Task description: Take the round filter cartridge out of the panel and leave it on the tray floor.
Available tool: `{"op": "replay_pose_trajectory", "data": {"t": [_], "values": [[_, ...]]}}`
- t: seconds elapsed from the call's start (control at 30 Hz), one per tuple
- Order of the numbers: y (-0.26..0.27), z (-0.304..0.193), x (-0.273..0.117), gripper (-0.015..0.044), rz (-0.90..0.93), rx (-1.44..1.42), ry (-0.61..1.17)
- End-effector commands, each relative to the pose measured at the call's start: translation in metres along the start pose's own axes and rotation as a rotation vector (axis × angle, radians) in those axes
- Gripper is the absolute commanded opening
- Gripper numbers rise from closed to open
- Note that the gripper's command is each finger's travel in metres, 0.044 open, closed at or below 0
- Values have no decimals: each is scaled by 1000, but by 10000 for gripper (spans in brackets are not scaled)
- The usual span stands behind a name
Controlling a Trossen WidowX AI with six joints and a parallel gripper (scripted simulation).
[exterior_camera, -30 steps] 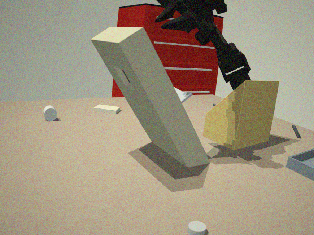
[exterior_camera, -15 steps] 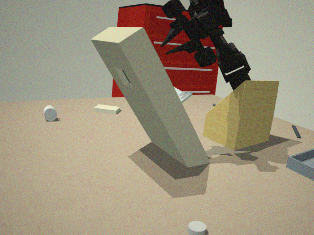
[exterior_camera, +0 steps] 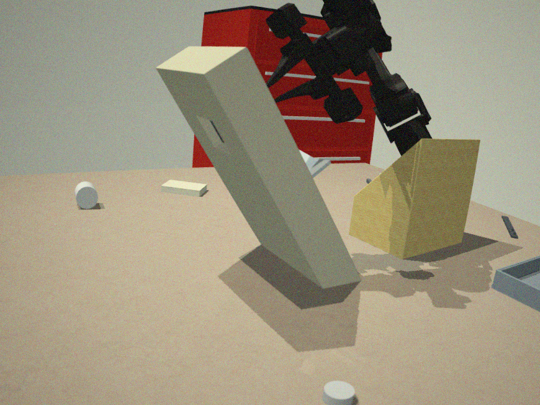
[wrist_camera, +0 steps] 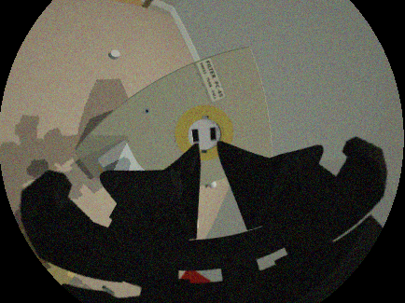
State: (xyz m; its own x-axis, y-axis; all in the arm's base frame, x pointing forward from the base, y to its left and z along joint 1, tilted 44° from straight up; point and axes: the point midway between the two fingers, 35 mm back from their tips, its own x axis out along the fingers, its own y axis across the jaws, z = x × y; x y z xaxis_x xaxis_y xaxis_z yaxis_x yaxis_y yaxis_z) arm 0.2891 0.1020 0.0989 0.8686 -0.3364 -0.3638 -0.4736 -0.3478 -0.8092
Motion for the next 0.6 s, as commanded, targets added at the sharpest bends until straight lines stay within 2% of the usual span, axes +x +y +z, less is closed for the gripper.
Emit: {"op": "replay_pose_trajectory", "data": {"t": [0.0, 0.57], "values": [[1, 1, 6, 91, 2, -6, -5], [1, -2, 31, 91, -9, -9, -1]]}}
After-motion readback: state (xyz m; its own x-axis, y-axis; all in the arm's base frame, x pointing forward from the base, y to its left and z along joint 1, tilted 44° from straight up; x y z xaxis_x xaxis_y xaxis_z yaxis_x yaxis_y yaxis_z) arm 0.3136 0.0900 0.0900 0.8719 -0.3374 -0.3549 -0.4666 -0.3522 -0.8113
